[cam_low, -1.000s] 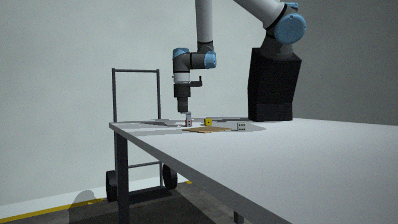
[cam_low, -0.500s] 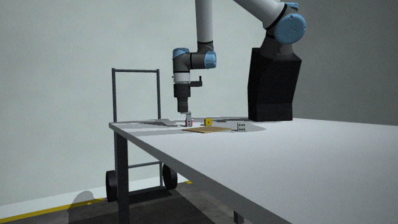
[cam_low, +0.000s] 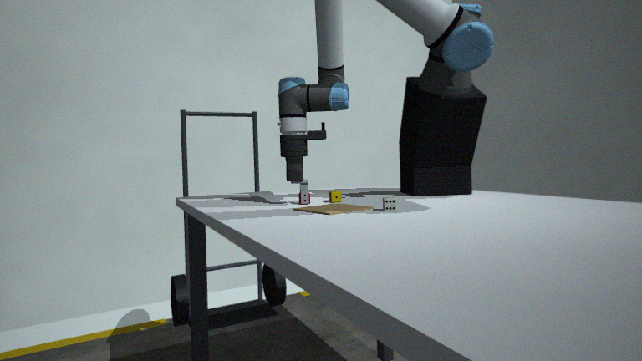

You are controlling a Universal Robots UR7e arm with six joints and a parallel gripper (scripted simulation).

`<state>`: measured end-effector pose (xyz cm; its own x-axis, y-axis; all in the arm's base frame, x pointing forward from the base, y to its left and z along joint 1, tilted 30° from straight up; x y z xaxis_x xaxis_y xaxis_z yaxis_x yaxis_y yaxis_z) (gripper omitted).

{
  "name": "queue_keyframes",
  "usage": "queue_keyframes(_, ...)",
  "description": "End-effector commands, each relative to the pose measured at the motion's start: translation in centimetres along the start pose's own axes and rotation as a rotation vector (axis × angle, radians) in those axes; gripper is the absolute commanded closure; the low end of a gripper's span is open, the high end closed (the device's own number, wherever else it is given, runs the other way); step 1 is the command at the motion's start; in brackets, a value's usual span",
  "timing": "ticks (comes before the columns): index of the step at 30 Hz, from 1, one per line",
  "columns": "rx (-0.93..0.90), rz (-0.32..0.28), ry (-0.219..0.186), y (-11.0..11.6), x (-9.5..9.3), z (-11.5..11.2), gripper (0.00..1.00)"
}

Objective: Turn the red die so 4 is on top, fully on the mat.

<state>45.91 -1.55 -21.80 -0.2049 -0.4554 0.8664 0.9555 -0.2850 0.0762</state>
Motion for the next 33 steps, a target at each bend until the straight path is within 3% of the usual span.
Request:
queue_keyframes(1,0.000,-0.001,0.000,0.05,0.04,-0.01,0.43)
queue_keyframes(33,0.000,-0.001,0.000,0.05,0.41,-0.01,0.43)
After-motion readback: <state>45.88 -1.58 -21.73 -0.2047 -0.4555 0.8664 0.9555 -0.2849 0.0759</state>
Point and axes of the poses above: the point where the finger pads meet when closed, its own x axis back along the fingers, its own z axis across the jaws, y = z × x, the point moved 3 cm from there along x, back along the fingers, and after that the axes turned 8 degrees about x, right-handed, at the moved point
